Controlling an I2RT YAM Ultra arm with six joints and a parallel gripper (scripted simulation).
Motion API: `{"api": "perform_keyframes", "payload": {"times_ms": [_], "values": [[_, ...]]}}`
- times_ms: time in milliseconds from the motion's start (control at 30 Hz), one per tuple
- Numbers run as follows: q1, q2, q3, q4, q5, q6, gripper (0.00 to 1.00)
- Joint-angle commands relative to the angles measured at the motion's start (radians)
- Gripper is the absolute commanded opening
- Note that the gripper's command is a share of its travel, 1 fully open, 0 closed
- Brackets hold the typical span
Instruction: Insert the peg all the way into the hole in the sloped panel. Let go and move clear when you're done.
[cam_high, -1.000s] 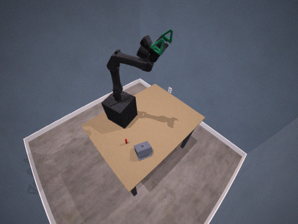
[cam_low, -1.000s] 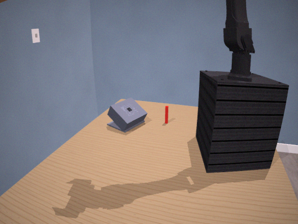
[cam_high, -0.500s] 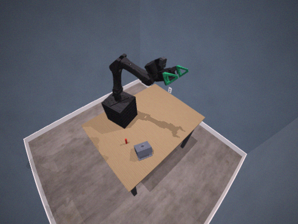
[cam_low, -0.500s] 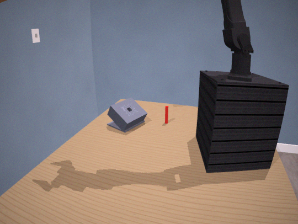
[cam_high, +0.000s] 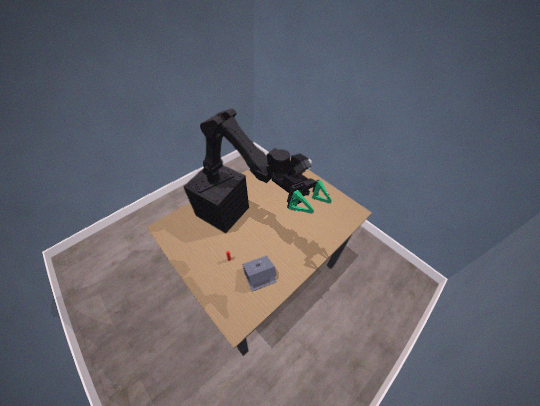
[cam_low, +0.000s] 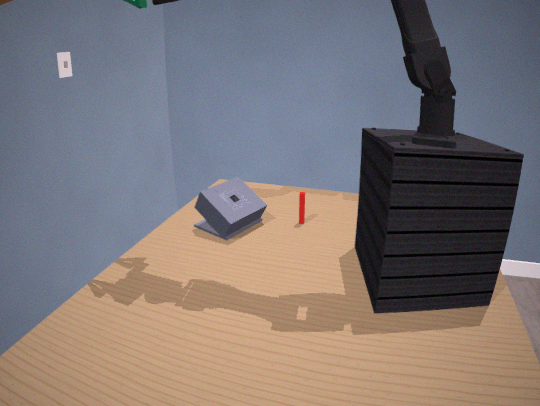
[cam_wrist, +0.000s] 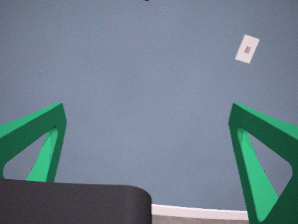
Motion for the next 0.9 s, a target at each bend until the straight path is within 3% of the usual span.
{"api": "perform_keyframes", "payload": {"times_ms": [0,200,367,867], "values": [[-0.056,0.016,-0.041,-0.108,-0.025,-0.033,1.00],[-0.152,0.068,-0.092,-0.241,-0.042,-0.072,1.00],[-0.201,0.102,-0.085,-0.308,-0.049,-0.097,1.00],[-0.420,0.224,-0.227,-0.625,-0.089,-0.181,1.00]]}}
